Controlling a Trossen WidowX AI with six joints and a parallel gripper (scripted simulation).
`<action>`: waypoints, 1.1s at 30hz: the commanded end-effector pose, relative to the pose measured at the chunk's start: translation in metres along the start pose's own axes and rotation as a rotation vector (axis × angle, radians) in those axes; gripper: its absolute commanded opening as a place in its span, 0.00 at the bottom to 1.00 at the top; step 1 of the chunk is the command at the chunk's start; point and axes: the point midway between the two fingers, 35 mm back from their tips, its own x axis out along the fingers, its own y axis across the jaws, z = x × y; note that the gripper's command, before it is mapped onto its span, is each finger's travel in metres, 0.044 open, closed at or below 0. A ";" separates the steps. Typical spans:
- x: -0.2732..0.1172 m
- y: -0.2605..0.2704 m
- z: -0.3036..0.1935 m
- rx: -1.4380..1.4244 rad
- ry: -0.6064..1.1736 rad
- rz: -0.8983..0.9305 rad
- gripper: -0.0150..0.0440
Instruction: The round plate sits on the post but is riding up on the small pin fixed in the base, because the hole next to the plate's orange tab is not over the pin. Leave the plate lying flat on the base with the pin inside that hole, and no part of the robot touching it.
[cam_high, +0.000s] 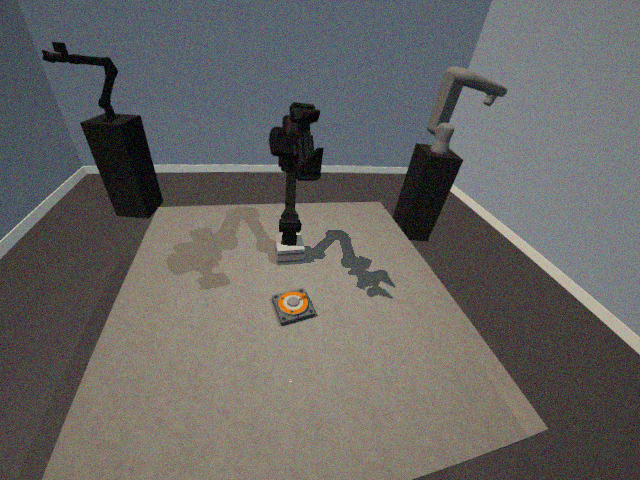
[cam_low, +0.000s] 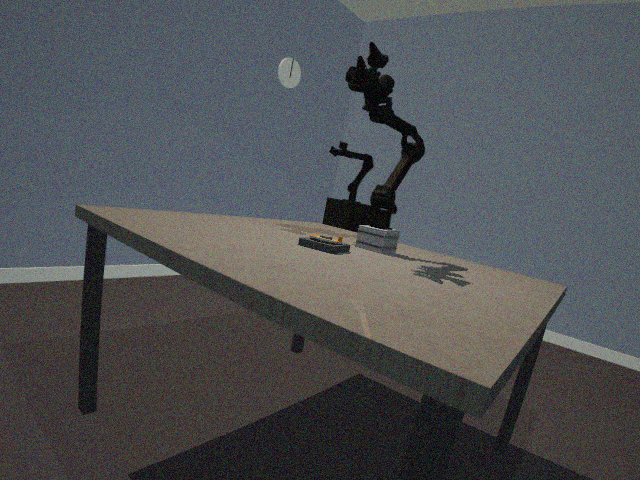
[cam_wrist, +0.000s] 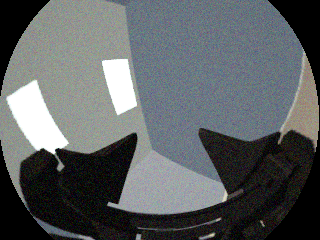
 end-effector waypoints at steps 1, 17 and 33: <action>0.001 -0.006 0.001 -0.007 -0.004 -0.019 0.89; -0.074 -0.283 -0.004 -0.385 0.189 -1.006 0.25; -0.308 -0.382 -0.070 -0.647 1.491 -1.724 0.25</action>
